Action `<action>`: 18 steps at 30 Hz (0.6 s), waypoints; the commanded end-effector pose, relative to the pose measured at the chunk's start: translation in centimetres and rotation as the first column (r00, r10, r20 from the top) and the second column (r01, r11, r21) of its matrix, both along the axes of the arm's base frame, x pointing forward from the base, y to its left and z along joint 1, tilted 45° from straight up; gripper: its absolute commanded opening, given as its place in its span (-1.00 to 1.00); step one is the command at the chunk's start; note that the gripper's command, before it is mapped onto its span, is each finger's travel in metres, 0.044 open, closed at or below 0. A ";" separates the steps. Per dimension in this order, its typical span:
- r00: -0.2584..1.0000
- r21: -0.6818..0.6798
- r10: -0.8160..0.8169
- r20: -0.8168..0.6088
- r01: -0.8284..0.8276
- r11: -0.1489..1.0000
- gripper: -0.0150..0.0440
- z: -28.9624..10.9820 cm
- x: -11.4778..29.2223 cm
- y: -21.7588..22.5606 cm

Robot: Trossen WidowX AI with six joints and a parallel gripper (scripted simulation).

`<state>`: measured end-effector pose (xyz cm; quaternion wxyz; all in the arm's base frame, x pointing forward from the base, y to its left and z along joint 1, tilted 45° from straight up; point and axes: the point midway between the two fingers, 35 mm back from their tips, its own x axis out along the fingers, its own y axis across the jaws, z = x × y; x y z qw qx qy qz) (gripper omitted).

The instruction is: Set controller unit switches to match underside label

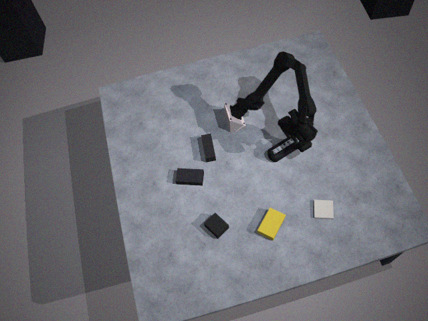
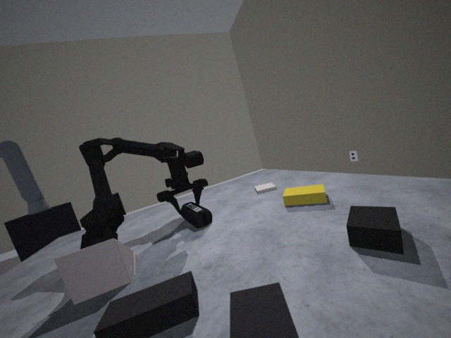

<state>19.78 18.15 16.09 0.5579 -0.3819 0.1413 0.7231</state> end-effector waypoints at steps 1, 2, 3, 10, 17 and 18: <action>1.000 0.003 -0.006 0.008 0.006 1.000 0.65 0.4 0.3 -0.4; 1.000 0.003 -0.006 0.008 0.006 1.000 0.65 0.4 0.3 -0.5; 1.000 0.003 -0.006 0.008 0.006 1.000 0.65 0.5 0.3 -0.5; 1.000 0.002 -0.006 0.008 0.006 1.000 0.65 0.7 0.5 -1.0; 1.000 0.002 -0.006 0.008 0.006 1.000 0.65 0.9 0.6 -1.5; 1.000 0.002 -0.006 0.008 0.006 1.000 0.65 0.9 0.6 -1.6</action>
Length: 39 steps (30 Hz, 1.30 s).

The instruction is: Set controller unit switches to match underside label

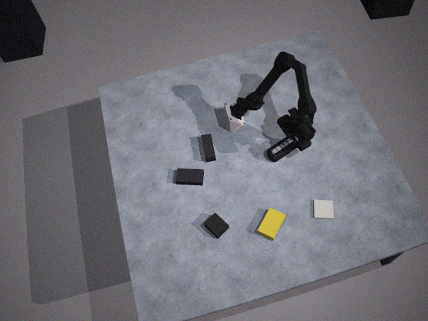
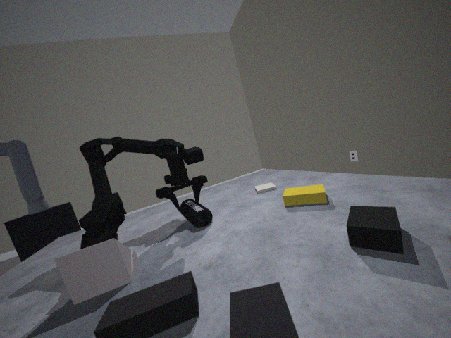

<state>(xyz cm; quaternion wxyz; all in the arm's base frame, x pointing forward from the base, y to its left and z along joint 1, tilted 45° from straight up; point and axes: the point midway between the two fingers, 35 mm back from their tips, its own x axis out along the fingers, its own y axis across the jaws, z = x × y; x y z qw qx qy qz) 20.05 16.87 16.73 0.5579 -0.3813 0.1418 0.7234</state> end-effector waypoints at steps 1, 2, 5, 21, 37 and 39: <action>1.000 0.002 -0.006 0.009 0.006 1.000 0.65 0.3 0.4 -0.4; 1.000 0.002 -0.006 0.009 0.006 1.000 0.65 0.4 0.4 -0.5; 1.000 0.002 -0.006 0.009 0.006 1.000 0.65 0.4 0.4 -0.7; 1.000 0.001 -0.006 0.009 0.006 1.000 0.65 0.8 0.8 -1.9; 1.000 0.000 -0.006 0.009 0.006 1.000 0.65 1.1 1.2 -3.1; 1.000 0.000 -0.006 0.009 0.006 1.000 0.65 1.1 1.2 -3.3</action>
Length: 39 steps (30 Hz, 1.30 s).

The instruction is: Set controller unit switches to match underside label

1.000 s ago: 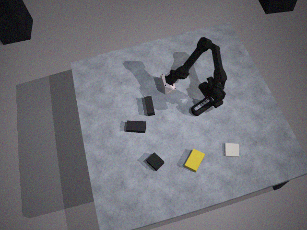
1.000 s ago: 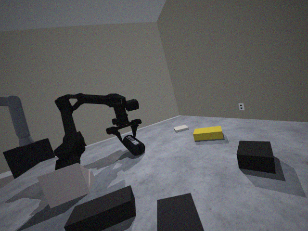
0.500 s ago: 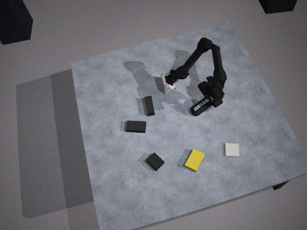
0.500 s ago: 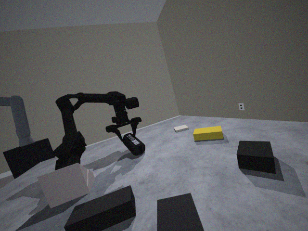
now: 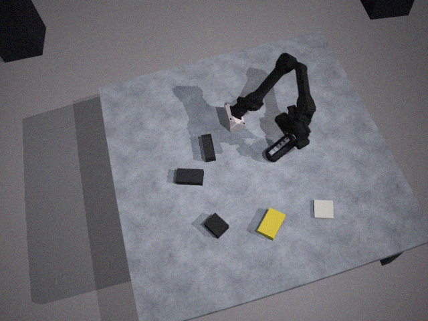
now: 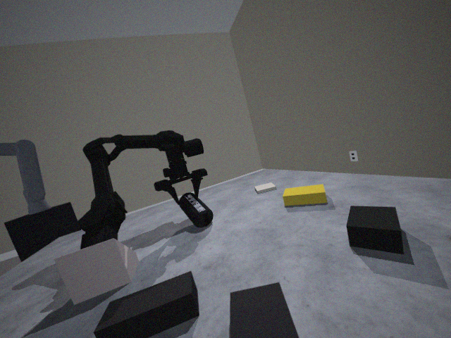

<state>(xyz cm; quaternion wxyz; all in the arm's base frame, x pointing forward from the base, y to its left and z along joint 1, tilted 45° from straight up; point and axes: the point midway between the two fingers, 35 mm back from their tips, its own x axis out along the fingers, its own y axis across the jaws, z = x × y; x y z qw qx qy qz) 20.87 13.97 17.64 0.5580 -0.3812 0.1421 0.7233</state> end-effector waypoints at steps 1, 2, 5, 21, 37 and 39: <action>1.000 0.000 -0.005 0.009 0.005 1.000 0.65 0.2 0.4 -0.4; 1.000 0.000 -0.005 0.009 0.005 1.000 0.65 0.2 0.4 -0.5; 1.000 0.000 -0.005 0.009 0.005 1.000 0.65 0.2 0.5 -0.8; 1.000 -0.001 -0.005 0.009 0.005 1.000 0.65 0.3 0.9 -2.0; 1.000 -0.002 -0.005 0.008 0.005 1.000 0.65 0.3 1.4 -3.2; 1.000 -0.002 -0.005 0.008 0.005 1.000 0.65 0.3 1.5 -3.4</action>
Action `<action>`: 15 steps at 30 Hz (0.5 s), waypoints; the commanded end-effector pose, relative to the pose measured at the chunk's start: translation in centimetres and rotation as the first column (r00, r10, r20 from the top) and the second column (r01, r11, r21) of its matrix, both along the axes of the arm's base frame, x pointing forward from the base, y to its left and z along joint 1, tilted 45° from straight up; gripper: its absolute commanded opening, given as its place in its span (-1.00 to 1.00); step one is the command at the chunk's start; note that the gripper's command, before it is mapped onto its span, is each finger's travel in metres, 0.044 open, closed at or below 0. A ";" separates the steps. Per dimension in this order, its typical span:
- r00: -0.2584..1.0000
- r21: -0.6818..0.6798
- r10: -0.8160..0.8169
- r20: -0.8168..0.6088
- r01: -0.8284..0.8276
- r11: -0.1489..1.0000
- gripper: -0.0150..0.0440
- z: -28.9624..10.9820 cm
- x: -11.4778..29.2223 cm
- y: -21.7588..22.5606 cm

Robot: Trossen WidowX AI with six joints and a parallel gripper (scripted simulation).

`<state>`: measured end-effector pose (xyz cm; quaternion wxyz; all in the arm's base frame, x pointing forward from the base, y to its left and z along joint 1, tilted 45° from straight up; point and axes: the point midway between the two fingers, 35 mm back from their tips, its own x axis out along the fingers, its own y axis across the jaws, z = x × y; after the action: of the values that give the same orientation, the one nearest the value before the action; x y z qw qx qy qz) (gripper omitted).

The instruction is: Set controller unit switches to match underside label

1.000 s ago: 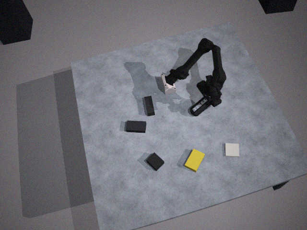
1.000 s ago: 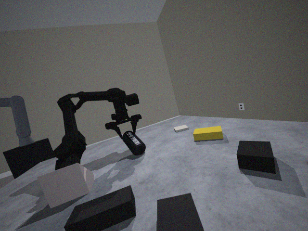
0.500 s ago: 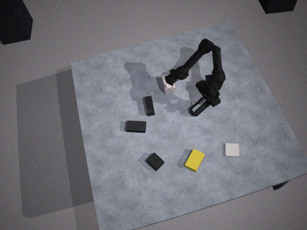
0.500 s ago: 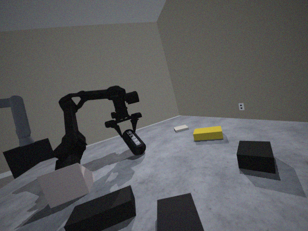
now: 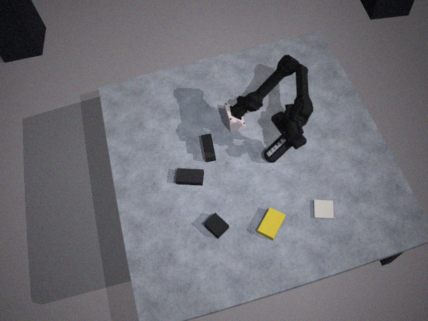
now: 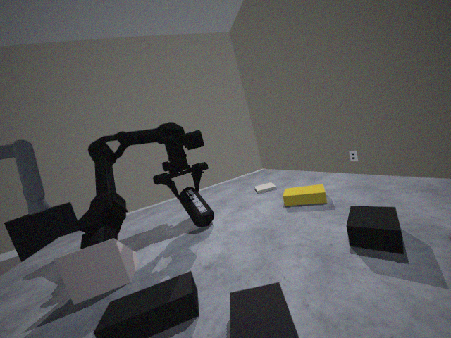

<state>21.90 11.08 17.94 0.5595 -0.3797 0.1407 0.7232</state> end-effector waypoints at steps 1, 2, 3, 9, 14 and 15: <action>1.000 -0.007 -0.004 0.008 0.004 1.000 0.65 0.0 0.5 -0.5; 1.000 -0.007 -0.004 0.008 0.004 1.000 0.65 -0.1 0.5 -0.6; 1.000 -0.007 -0.004 0.008 0.004 1.000 0.65 -0.1 0.5 -0.7; 1.000 -0.007 -0.004 0.008 0.004 1.000 0.65 -0.1 0.7 -1.1; 1.000 -0.007 -0.004 0.008 0.004 1.000 0.65 -0.2 0.8 -1.5; 1.000 -0.007 -0.004 0.008 0.004 1.000 0.65 -0.2 0.9 -1.6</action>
<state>22.35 10.01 17.88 0.5608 -0.3783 0.1396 0.7231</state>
